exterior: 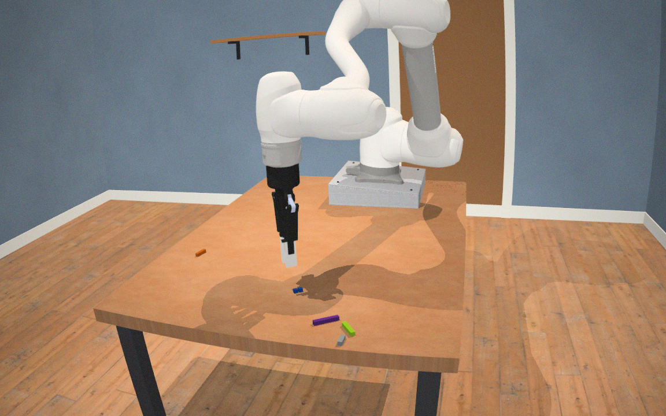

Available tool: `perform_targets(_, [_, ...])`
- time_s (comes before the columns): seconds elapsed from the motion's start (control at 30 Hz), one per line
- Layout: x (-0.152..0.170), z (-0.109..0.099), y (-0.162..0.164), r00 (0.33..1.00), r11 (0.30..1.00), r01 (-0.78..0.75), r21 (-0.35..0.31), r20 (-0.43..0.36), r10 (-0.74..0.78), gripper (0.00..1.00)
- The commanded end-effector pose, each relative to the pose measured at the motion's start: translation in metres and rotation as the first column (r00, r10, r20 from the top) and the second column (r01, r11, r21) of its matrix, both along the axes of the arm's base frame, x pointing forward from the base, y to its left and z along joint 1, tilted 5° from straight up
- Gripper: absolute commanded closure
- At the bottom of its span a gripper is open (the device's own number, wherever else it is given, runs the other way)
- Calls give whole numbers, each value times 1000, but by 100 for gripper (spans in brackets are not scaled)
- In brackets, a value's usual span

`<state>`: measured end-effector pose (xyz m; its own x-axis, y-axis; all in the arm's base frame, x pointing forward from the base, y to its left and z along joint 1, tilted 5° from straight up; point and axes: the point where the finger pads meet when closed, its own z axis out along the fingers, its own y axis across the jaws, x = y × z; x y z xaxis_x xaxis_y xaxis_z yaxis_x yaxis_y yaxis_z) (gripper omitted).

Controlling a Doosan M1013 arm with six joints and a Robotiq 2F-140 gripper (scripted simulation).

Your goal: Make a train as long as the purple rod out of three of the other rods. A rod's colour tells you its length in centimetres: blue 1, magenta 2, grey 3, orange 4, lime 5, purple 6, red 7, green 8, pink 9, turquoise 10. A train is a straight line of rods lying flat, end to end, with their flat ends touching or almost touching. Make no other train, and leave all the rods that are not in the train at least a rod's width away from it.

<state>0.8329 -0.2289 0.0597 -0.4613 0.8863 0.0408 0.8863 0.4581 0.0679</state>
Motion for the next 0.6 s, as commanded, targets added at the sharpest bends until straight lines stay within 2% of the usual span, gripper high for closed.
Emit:
perform_targets(0.0, [0, 8, -1, 1000, 1000, 0, 0, 0, 0, 77])
perform_targets(0.13, [0, 10, -1, 1000, 1000, 0, 0, 0, 0, 77])
perform_targets(0.17, [0, 10, -1, 1000, 1000, 0, 0, 0, 0, 0])
perform_targets(0.57, [0, 10, -1, 1000, 1000, 0, 0, 0, 0, 0])
